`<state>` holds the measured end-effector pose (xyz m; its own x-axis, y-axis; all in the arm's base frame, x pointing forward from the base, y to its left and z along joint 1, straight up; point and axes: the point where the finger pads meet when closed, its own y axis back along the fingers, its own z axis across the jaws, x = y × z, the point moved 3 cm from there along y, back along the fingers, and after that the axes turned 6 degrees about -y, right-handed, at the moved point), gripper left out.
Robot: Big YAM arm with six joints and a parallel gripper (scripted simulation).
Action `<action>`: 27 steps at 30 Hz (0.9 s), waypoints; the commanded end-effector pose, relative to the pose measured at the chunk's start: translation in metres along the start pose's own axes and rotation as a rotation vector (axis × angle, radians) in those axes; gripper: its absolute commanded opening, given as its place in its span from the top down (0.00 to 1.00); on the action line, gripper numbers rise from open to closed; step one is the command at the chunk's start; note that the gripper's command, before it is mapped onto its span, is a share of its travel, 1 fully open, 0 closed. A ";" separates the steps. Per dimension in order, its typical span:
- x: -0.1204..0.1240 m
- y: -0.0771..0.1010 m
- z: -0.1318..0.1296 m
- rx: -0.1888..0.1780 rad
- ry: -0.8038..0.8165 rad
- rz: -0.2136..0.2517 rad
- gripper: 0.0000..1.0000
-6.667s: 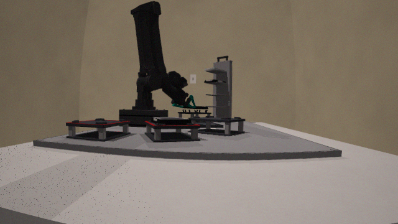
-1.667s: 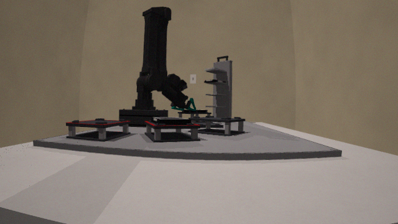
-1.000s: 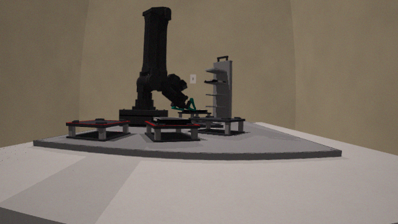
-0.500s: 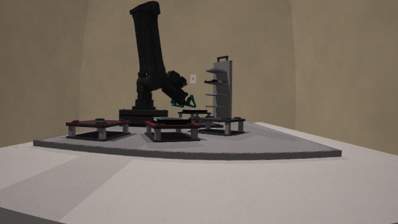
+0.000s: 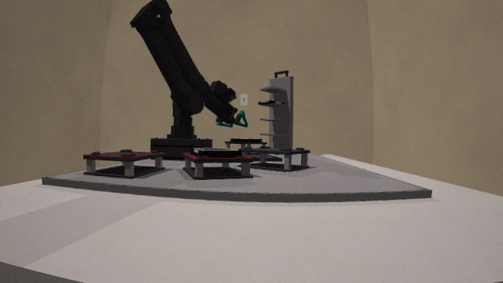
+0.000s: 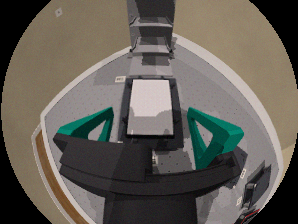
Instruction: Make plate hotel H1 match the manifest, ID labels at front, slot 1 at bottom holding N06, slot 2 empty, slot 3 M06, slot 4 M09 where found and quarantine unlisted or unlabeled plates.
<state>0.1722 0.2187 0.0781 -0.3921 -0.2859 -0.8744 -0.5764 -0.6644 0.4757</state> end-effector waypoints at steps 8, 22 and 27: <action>-0.026 0.011 0.005 -0.006 -0.008 -0.012 0.00; -0.080 0.035 0.011 -0.010 -0.011 -0.049 0.00; -0.089 0.040 0.012 -0.011 -0.012 -0.052 0.00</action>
<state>0.1682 0.2131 0.1331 -0.3999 -0.2965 -0.8673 -0.5725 -0.6582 0.4890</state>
